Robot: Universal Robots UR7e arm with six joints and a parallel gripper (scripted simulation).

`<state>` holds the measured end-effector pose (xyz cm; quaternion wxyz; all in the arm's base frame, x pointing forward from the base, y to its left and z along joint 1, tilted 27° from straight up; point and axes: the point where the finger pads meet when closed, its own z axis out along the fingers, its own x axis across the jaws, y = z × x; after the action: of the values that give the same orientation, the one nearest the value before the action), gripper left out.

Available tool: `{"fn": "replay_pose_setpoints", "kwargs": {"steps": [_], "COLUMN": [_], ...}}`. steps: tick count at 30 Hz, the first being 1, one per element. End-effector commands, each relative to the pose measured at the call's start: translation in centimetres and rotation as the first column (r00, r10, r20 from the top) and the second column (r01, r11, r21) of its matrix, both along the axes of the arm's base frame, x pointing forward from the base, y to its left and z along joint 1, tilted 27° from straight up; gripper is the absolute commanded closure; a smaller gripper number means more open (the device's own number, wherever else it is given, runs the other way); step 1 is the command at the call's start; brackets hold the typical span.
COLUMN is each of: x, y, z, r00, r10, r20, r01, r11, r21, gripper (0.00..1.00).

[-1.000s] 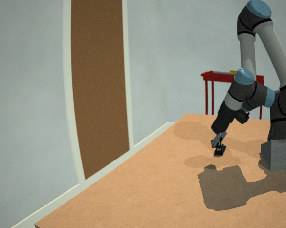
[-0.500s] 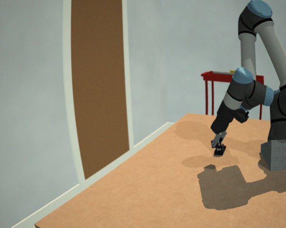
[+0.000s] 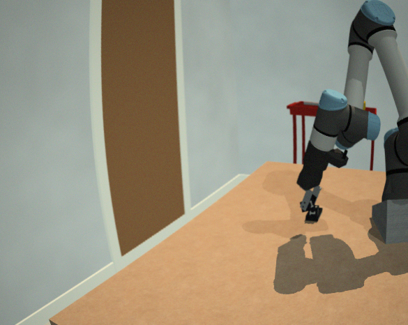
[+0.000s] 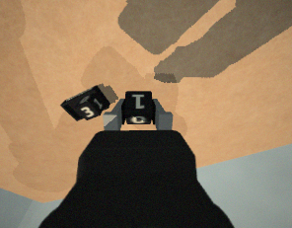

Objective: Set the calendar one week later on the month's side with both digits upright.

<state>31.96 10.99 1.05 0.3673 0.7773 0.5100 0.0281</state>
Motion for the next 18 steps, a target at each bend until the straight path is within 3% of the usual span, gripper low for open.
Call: {"fn": "replay_pose_setpoints", "kwargs": {"steps": [1,18], "x": [-0.05,-0.18], "y": [-0.01,-0.05], "z": [0.13,0.35], "r00": [0.999,0.996], "r10": [-0.015,-0.033], "r20": [-0.035,-0.078], "r01": [0.015,0.037], "r11": [1.000,0.998], "r21": [0.022,0.050], "gripper": [0.40,0.40]}}
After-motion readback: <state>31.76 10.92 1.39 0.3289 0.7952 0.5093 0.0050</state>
